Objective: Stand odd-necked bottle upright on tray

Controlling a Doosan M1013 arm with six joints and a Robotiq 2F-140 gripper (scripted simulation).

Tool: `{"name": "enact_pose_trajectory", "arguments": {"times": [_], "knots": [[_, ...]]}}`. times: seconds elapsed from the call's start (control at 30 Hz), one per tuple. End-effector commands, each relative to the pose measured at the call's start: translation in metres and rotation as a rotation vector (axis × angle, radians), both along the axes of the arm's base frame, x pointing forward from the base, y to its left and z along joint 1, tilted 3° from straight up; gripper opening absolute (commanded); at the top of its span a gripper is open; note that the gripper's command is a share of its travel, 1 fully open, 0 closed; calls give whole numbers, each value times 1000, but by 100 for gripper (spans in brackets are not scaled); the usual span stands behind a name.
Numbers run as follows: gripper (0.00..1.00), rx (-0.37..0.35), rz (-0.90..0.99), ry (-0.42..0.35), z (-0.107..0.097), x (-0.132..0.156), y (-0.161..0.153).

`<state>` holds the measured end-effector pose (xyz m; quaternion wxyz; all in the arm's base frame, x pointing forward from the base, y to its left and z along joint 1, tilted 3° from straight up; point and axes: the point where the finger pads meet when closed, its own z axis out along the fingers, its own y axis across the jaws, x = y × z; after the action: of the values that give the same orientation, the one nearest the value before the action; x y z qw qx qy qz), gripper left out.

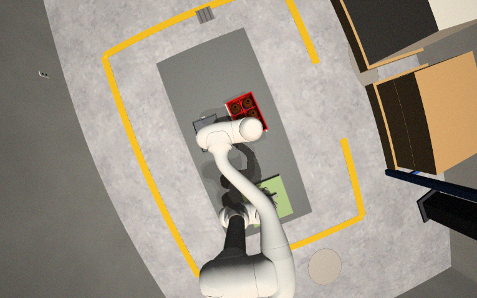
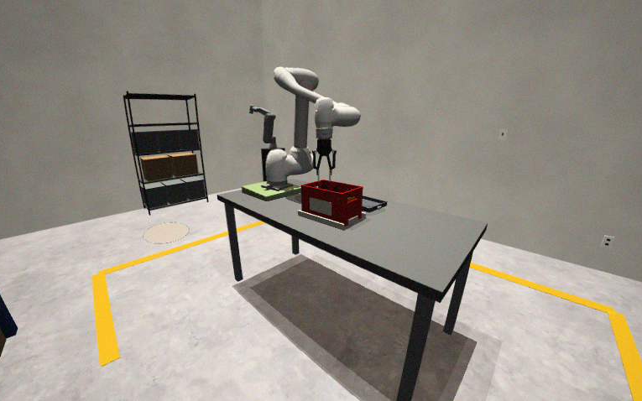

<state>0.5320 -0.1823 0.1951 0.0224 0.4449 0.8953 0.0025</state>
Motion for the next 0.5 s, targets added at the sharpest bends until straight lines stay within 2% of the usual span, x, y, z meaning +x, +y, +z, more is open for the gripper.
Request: {"name": "enact_pose_trajectory", "arguments": {"times": [0.0, 0.27, 0.47], "knots": [[38, -1, -2, 0, 18, -1, 1], [38, -1, -2, 0, 39, -2, 2], [38, -1, -2, 0, 44, -2, 2]]}}
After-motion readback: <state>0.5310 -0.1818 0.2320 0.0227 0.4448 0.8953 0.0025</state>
